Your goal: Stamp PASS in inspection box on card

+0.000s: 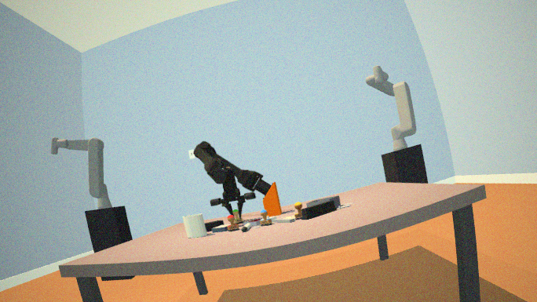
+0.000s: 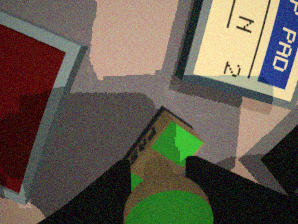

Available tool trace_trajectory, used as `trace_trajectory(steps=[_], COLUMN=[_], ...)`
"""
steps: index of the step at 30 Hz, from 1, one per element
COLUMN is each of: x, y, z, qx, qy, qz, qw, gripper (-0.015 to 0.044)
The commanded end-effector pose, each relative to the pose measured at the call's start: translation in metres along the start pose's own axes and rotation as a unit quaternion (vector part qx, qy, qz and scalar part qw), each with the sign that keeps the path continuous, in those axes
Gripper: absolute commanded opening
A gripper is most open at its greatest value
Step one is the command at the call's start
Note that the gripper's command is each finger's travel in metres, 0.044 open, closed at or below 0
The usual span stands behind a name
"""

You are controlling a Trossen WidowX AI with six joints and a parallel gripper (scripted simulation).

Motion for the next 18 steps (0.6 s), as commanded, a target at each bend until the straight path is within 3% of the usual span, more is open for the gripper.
trace_trajectory(steps=[1,18], x=[-0.0034,-0.0114], y=[-0.0013,-0.0019], z=[-0.0002,0.0004], qx=[0.002,0.002], qy=[0.001,0.0], qz=[-0.003,-0.002], qw=[1.0,1.0], gripper=[0.0,0.0])
Point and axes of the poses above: the point midway between the two fingers, 35 mm back from their tips, its own x axis out along the fingers, its own z axis across the jaws, y = z × x, the point moved 4 cm from there along -x, back along the fingers, and after that the axes turned 2 degrees about -x, right-handed, at the moved point
